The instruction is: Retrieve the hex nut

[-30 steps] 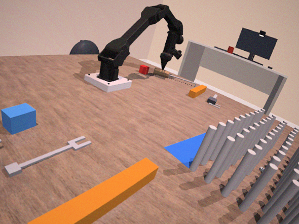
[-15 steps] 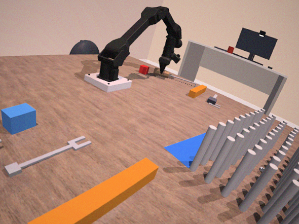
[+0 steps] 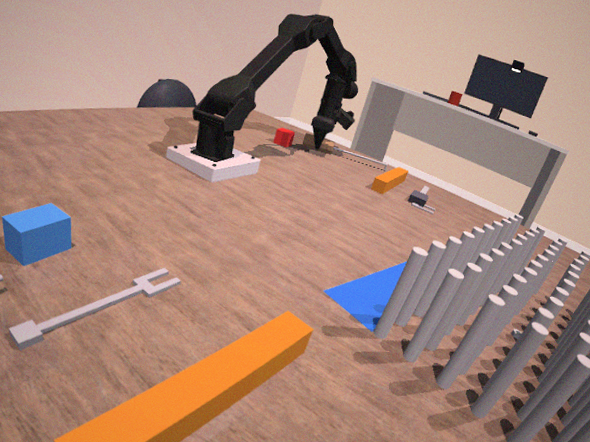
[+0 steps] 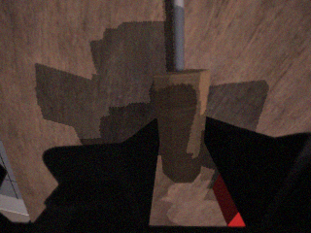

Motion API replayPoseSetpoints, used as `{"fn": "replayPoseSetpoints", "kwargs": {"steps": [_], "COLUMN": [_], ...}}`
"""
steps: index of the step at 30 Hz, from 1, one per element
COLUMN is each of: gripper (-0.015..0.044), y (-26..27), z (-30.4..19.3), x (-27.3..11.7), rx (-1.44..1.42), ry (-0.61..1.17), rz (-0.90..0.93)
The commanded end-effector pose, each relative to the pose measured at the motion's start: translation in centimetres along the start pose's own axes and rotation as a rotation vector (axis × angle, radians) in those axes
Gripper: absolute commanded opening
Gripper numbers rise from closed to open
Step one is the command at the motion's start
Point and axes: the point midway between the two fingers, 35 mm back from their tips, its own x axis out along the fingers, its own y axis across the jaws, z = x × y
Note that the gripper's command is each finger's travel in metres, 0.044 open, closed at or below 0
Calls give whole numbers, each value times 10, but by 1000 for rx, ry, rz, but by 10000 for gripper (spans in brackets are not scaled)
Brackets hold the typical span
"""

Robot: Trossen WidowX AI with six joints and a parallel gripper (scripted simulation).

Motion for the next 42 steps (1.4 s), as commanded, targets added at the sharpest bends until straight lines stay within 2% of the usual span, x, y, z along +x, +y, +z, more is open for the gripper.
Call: {"fn": "replayPoseSetpoints", "kwargs": {"steps": [1,3,8,15,22,42], "gripper": [142,128,0,0,0,0], "y": [0,0,1,0,0,0], "z": [0,0,0,0,0,0], "x": [1,1,-19,-56,-60,-56], "rx": [5,5,3,0,-23,-713], "ry": [2,2,1,0,0,-2], "rz": [1,1,1,0,0,-3]}}
